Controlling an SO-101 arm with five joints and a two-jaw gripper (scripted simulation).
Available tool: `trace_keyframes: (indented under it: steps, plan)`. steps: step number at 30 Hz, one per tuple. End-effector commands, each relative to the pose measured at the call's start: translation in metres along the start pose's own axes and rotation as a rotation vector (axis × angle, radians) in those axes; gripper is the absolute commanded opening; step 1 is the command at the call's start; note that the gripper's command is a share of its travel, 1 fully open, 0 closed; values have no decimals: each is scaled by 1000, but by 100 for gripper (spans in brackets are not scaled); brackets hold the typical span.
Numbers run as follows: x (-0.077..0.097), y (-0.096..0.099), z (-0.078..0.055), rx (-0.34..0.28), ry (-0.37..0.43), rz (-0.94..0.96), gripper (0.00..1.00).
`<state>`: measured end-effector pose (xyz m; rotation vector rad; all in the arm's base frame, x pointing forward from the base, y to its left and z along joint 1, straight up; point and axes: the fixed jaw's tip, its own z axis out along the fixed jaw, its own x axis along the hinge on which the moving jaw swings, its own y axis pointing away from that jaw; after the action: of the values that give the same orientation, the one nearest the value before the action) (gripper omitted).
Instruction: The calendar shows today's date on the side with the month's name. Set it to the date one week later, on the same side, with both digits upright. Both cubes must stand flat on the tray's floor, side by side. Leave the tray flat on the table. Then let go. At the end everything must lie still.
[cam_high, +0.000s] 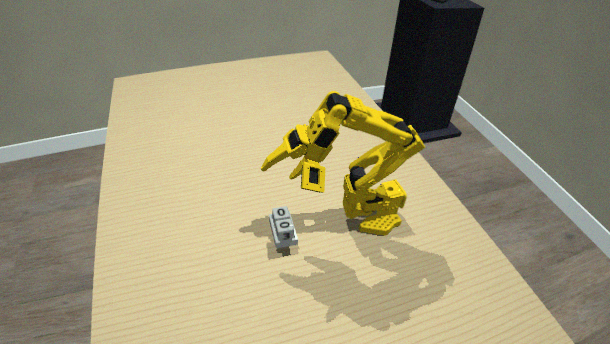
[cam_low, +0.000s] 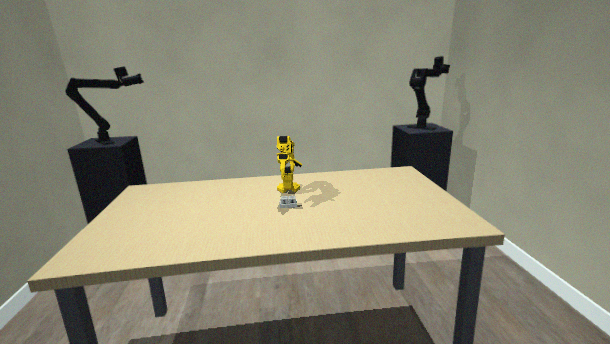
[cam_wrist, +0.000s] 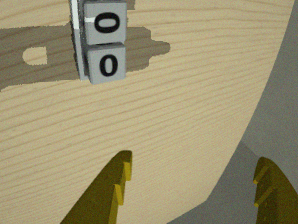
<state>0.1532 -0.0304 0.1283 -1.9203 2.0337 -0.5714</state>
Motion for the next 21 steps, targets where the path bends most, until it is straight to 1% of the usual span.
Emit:
trace_keyframes:
  steps: [1,5,8,11,15,17,21]
  plan:
    - [2,-5,-4,28,6,18,35]
    - [2,-4,-2,11,4,18,35]
    - [1,-2,3,-32,-1,18,35]
    - [1,2,11,-102,-10,18,35]
    - [0,10,24,-220,-26,18,35]
    - [0,10,24,-220,-26,18,35]
    - [-1,20,36,-338,-41,18,35]
